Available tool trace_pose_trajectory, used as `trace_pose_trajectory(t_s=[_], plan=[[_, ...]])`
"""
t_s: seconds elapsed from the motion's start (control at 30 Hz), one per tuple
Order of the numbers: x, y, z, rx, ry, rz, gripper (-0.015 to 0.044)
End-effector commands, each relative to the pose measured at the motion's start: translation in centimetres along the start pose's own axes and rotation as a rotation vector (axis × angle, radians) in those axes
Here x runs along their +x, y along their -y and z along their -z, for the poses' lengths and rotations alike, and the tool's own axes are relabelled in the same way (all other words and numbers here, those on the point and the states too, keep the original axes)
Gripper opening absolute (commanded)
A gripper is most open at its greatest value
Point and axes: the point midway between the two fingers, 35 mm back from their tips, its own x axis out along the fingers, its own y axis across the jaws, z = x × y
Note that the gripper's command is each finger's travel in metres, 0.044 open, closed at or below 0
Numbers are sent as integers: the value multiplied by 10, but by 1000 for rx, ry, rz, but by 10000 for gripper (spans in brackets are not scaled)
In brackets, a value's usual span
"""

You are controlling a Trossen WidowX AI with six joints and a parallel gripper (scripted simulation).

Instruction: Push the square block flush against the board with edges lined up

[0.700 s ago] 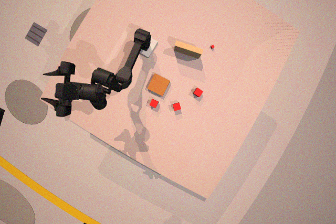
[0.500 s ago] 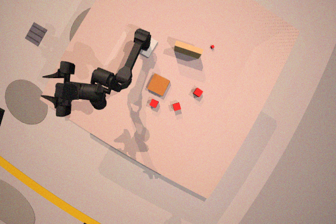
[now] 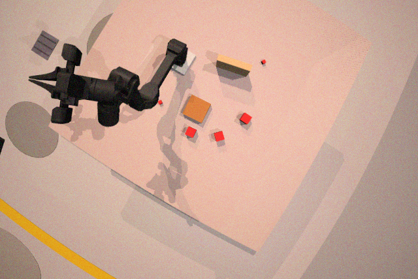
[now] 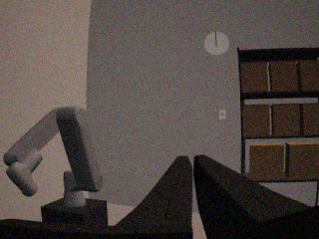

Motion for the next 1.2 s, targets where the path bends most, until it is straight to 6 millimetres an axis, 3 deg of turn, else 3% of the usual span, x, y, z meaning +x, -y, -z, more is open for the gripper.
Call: trace_pose_trajectory(t_s=[0.0, 0.27, 0.4, 0.53, 0.83, 1.17], plan=[[5, 29, -22, -14, 60, 44, 0], [2, 86, -74, -22, 233, 114, 0], [-4, 103, -89, -4, 285, 126, 0], [-16, 134, -110, 42, 371, 145, 0], [-33, 199, -137, -32, 470, 335, 0], [-73, 279, -161, -130, 553, 616, 0]])
